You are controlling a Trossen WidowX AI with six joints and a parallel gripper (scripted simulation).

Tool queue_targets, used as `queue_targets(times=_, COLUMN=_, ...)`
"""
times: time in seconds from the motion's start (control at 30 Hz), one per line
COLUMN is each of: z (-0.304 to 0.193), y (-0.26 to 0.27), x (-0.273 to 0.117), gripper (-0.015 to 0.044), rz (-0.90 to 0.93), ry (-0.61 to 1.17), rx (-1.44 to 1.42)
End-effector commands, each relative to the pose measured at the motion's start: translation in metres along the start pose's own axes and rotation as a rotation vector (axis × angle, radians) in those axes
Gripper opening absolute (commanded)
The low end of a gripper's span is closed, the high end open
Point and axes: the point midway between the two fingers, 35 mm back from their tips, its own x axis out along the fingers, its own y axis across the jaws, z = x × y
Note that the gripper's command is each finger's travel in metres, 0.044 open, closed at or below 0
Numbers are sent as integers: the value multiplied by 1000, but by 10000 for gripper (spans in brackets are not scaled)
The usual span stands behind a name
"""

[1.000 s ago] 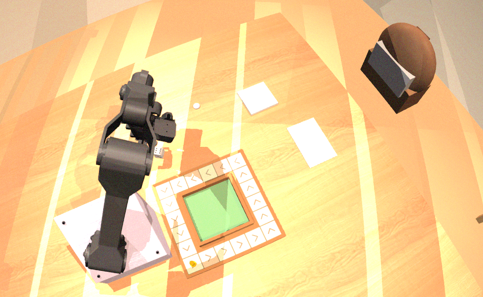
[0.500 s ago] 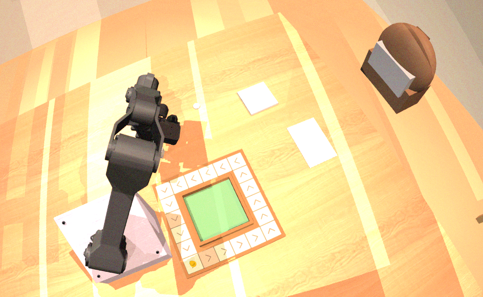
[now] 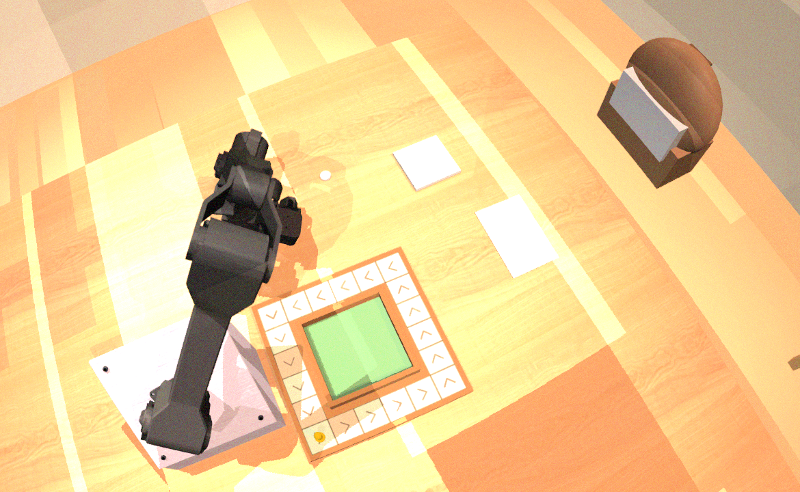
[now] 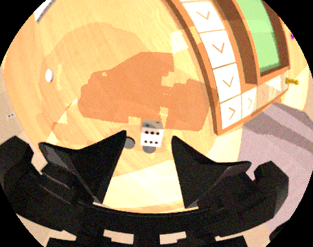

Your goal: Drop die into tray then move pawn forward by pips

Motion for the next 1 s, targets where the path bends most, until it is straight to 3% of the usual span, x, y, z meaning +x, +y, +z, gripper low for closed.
queue_targets(times=0.0, z=-1, y=-3, x=10, gripper=275, rz=-11, ry=-5, rx=-10)
queue_targets(times=0.13, z=-1, y=-3, x=14, gripper=275, rz=-11, ry=-5, rx=-10)
queue_targets(times=0.33, z=-1, y=-3, x=14, gripper=117, rz=-11, ry=-5, rx=-10)
queue_targets(times=0.6, z=-1, y=-3, x=14, gripper=64, rz=-11, ry=-5, rx=-10)
queue_targets(times=0.67, z=-1, y=-3, x=13, gripper=12, rz=-11, ry=-5, rx=-10)
queue_targets(times=0.97, z=2, y=8, x=-59, gripper=0, rz=-7, ry=-2, rx=-12)
